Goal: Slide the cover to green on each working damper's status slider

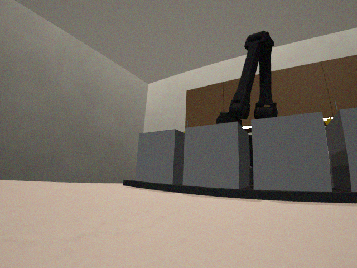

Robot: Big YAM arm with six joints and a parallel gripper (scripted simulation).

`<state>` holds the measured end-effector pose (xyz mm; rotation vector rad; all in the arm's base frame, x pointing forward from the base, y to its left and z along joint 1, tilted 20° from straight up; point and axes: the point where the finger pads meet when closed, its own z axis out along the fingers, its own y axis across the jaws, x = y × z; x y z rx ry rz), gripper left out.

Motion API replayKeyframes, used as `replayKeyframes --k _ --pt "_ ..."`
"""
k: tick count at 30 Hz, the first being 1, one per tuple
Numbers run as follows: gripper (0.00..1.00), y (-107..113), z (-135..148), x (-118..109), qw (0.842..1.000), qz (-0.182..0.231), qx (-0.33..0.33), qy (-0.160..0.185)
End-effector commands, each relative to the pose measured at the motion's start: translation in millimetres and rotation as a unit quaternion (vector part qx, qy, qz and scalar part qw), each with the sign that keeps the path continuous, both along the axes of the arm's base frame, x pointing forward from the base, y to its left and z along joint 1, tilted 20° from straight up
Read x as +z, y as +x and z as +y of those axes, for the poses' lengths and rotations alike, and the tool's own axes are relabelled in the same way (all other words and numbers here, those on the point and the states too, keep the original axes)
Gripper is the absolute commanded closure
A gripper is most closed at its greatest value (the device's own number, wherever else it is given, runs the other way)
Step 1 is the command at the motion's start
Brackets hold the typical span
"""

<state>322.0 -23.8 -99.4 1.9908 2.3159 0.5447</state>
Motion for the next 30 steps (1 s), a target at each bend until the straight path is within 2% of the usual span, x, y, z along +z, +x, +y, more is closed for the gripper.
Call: replayKeyframes --k 1,7,11,18,21,30 --pt "1.00 -2.0 2.8 2.6 1.000 -0.003 0.002 0.001" --pt "1.00 -5.5 -5.3 -3.8 1.000 0.008 -0.001 0.003" --pt "1.00 2.7 -7.8 0.4 1.000 -0.003 0.001 0.000" --pt "1.00 3.4 -7.3 0.3 1.000 -0.002 0.001 0.000" --pt "1.00 5.3 -10.3 7.1 1.000 -0.009 -0.001 -0.002" --pt "1.00 -8.2 -12.6 21.5 1.000 -0.002 -0.001 0.001"
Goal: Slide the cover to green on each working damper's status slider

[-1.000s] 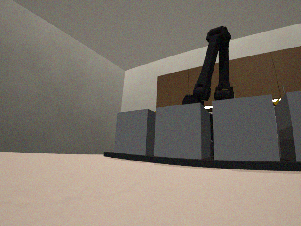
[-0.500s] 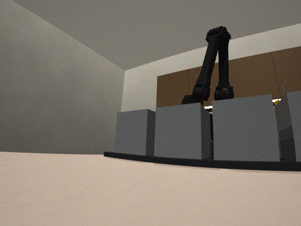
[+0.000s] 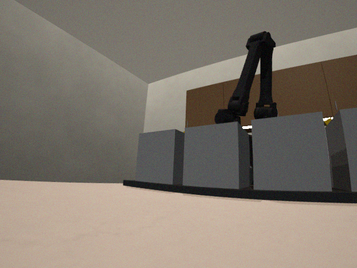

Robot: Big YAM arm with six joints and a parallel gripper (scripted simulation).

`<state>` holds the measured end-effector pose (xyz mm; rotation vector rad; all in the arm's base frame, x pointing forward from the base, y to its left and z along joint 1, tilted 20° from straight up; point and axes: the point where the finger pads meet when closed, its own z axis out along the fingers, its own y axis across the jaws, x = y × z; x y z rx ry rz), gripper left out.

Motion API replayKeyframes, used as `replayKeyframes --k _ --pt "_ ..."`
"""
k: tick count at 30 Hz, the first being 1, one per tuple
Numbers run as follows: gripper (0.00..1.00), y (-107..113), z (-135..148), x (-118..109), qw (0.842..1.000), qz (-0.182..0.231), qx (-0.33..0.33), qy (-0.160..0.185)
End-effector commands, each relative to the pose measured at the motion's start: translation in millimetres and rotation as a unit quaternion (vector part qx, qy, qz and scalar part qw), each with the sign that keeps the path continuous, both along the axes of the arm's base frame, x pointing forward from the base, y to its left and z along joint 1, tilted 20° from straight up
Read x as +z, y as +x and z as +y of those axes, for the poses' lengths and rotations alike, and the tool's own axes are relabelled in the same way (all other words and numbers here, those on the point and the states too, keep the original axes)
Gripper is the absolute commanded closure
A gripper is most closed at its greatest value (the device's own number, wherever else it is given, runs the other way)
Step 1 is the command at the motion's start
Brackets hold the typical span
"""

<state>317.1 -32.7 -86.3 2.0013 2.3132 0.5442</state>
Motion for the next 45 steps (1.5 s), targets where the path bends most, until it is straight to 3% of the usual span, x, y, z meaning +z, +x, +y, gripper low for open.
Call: replayKeyframes --k 1,10,25,33,35,37,45 --pt "1.00 -3.3 -3.8 8.5 1.000 -0.004 0.001 -0.001" --pt "1.00 -4.8 -8.4 28.0 1.000 -0.007 0.003 -0.002" --pt "1.00 -5.7 -7.3 23.4 1.000 -0.002 0.004 -0.001" --pt "1.00 12.3 -73.8 10.3 1.000 -0.003 0.001 -0.001" --pt "1.00 12.3 -73.8 10.3 1.000 -0.003 0.001 -0.001" --pt "1.00 18.1 -109.7 2.2 1.000 -0.004 0.001 -0.001" --pt "1.00 32.3 -189.1 -15.1 1.000 -0.005 0.000 -0.002"
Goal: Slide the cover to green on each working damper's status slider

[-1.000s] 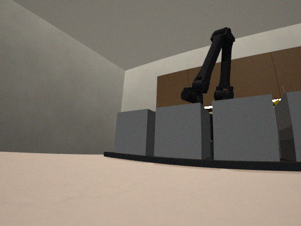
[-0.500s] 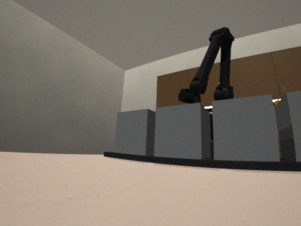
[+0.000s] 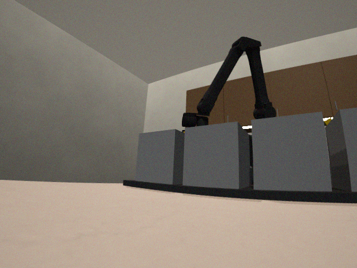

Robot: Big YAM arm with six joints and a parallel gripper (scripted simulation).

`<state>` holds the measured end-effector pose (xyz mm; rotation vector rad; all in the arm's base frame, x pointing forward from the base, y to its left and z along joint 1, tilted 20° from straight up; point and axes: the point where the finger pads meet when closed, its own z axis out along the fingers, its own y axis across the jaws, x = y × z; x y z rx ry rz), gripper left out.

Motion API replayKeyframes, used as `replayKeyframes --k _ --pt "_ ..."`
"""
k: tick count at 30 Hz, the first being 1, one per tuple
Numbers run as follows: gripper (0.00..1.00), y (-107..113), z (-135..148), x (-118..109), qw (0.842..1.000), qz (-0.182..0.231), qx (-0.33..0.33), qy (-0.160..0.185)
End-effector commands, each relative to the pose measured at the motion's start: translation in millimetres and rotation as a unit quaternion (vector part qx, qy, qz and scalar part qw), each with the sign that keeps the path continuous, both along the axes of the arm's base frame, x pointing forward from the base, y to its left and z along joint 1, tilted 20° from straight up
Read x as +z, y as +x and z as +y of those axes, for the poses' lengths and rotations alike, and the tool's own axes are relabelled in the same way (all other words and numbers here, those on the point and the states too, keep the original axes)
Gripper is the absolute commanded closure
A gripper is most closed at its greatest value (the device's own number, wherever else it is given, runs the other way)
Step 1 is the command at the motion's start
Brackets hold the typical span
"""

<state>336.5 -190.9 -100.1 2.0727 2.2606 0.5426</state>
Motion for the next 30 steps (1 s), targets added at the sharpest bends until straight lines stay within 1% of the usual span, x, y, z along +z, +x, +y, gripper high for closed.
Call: replayKeyframes --k 1,5,7,9,10,11,12,13,15,30 --pt "1.00 14.5 -41.4 -3.7 1.000 -0.012 0.027 -0.008" --pt "1.00 21.1 -80.6 -12.2 1.000 -0.013 0.027 -0.009" --pt "1.00 21.1 -80.6 -12.2 1.000 -0.013 0.027 -0.009" --pt "1.00 30.3 -76.4 -13.5 0.999 -0.013 0.042 -0.009" --pt "1.00 36.6 -82.7 2.1 0.999 -0.026 0.042 -0.022" --pt "1.00 36.9 -83.1 3.0 0.998 -0.027 0.042 -0.023" --pt "1.00 36.3 -84.0 3.0 0.999 -0.026 0.041 -0.023" --pt "1.00 29.7 -87.7 -2.8 0.999 -0.021 0.033 -0.019" --pt "1.00 24.8 -90.4 -7.3 0.999 -0.019 0.028 -0.018" --pt "1.00 27.3 -87.0 -7.4 0.999 -0.019 0.030 -0.017"
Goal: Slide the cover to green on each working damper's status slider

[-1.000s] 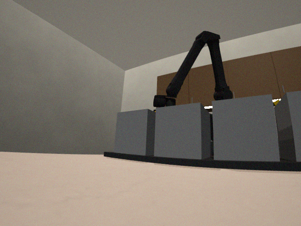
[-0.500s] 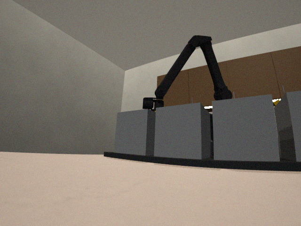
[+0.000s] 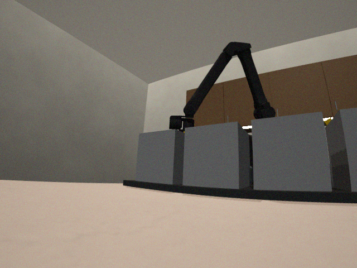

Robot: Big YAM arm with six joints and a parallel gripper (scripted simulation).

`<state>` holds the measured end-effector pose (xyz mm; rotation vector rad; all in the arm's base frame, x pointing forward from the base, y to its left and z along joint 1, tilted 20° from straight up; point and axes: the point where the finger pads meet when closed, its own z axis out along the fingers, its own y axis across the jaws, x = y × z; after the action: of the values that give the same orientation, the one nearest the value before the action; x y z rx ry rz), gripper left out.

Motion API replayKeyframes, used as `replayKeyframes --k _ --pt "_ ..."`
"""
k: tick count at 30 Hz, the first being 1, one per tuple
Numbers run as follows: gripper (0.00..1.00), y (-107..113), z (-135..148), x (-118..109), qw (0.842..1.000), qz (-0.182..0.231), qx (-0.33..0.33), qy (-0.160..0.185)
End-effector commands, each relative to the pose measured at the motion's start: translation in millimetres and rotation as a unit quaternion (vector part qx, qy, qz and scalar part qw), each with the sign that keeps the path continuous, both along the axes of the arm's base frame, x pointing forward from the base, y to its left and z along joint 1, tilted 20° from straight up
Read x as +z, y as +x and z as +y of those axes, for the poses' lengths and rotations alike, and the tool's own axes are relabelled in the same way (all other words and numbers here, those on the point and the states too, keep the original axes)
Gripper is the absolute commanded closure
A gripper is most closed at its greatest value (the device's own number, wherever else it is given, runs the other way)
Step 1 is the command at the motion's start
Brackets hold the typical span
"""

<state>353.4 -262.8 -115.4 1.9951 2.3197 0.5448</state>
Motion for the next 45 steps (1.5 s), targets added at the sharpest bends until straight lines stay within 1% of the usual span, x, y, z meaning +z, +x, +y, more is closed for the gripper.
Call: replayKeyframes --k 1,34,45 --pt "1.00 10.4 -15.1 7.9 1.000 -0.012 0.000 -0.011" --pt "1.00 10.4 -15.1 7.9 1.000 -0.012 0.000 -0.011" --pt "1.00 11.8 -13.2 1.9 1.000 -0.012 0.001 -0.011"
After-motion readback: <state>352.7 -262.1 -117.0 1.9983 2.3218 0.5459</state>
